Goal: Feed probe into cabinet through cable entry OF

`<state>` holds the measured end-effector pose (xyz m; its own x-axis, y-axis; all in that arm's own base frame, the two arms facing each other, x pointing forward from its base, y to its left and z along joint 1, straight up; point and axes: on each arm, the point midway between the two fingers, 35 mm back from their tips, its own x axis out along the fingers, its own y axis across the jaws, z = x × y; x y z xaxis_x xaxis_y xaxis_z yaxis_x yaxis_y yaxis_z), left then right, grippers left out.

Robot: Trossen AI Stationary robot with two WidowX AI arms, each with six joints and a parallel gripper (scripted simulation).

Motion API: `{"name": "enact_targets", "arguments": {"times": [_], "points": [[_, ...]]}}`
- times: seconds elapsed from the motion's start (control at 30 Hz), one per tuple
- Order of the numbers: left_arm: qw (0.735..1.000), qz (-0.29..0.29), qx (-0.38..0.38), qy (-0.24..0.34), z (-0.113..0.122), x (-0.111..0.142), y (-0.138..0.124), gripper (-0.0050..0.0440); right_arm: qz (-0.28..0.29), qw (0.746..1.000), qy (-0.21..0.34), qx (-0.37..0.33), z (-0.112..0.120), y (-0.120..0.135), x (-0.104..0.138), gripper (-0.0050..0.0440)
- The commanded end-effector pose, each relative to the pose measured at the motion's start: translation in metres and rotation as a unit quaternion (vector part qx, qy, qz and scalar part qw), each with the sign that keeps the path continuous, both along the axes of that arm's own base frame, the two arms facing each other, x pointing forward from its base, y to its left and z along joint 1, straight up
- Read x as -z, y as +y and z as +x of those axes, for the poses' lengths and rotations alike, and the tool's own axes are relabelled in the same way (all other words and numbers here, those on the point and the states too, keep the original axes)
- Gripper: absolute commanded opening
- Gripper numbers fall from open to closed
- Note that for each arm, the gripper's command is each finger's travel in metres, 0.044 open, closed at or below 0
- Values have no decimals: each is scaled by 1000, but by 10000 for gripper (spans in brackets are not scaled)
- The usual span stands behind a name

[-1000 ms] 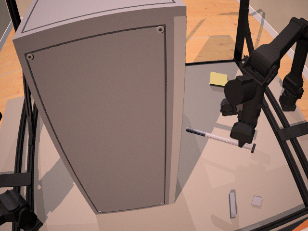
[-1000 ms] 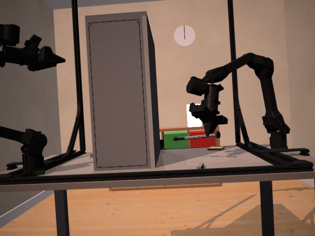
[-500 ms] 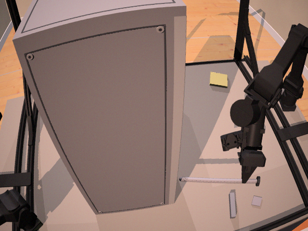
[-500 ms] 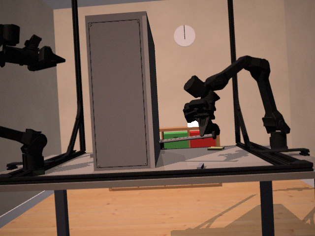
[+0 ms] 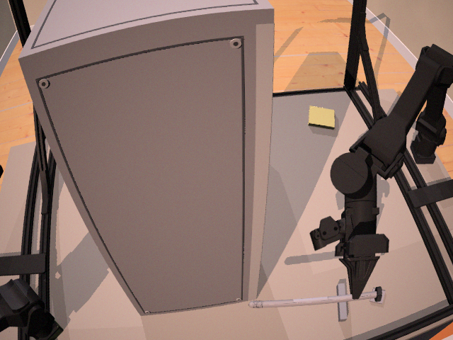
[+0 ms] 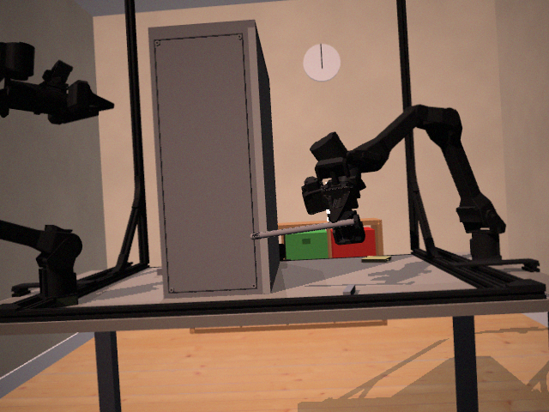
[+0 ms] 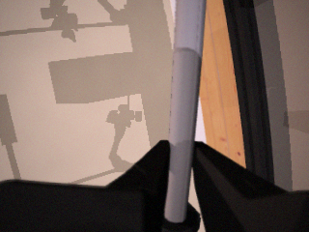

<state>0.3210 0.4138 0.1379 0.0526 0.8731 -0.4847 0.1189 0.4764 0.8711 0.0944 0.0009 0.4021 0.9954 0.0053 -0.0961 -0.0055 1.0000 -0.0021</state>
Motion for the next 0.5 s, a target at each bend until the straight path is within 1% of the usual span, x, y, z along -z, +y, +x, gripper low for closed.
{"name": "enact_targets", "arguments": {"times": [0.0,0.07,0.13,0.47], "points": [[999,46,-9,-2,13,-8,11,0,1,1000,2,3,0,-1,1,440],[997,69,-17,-3,17,-12,16,0,1,1000,2,3,0,-1,1,440],[997,69,-17,-3,17,-12,16,0,1,1000,2,3,0,-1,1,440],[982,174,-69,-15,34,-30,31,0,1,1000,2,3,0,-1,1,440]]}}
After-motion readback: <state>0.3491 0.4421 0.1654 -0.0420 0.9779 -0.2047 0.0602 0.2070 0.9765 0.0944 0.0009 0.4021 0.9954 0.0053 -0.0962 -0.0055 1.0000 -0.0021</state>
